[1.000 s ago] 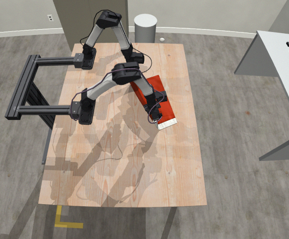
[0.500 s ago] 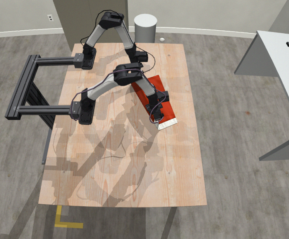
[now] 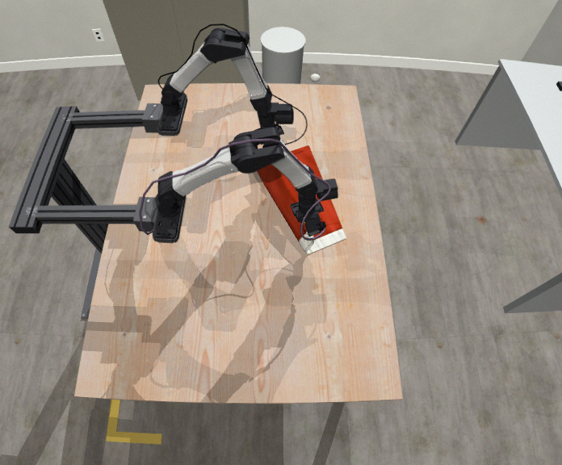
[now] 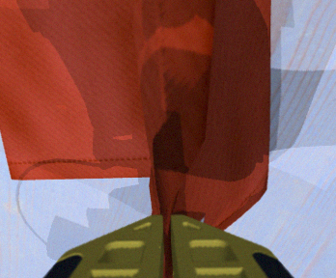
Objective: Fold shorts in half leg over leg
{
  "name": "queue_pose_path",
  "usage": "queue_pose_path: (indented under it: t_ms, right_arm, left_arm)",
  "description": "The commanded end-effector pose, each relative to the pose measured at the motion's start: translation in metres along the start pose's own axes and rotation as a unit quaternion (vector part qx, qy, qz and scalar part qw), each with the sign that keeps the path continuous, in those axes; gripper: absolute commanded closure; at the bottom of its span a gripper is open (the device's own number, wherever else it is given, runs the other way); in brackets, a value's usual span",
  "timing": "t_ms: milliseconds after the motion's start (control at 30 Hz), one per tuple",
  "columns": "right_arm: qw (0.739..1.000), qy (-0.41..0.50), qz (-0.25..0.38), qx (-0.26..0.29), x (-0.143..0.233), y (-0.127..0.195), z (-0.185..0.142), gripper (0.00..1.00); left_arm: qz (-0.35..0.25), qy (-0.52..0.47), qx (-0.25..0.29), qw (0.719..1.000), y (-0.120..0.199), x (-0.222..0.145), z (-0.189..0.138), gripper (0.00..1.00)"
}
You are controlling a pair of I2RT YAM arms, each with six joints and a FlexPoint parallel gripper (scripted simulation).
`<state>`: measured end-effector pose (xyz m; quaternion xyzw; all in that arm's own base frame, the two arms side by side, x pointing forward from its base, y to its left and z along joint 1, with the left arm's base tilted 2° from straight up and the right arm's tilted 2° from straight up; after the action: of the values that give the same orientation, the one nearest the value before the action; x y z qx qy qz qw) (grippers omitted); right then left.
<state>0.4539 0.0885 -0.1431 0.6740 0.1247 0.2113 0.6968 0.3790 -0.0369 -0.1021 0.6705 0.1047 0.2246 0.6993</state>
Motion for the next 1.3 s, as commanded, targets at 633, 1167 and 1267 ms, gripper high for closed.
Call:
queue_pose_path:
  t_ms: [633, 1167, 1267]
  right_arm:
    - [0.997, -0.022, 0.061, -0.031, 0.046, -0.029, 0.008, 1.0]
    - [0.999, -0.03, 0.027, -0.023, 0.044, -0.039, 0.014, 1.0]
    - [0.999, -0.03, 0.001, -0.014, 0.049, -0.047, 0.006, 1.0]
  left_arm:
    - [-0.026, -0.014, 0.03, 0.999, -0.03, 0.032, -0.008, 1.0]
    - [0.008, -0.013, 0.015, 1.0, -0.023, 0.075, 0.006, 1.0]
    - [0.01, -0.013, 0.013, 1.0, -0.022, 0.077, 0.007, 1.0]
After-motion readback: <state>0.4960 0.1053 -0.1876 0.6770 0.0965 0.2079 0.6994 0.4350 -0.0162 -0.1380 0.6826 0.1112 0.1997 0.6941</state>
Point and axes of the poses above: on each arm, the point where the finger pads meet when closed, its own y axis back along the fingers, its own x axis across the jaws, z = x × y, the point moved 3 cm from there along y, back along the fingers, and after that the axes turned 6 degrees about y, right-handed, at the moved point
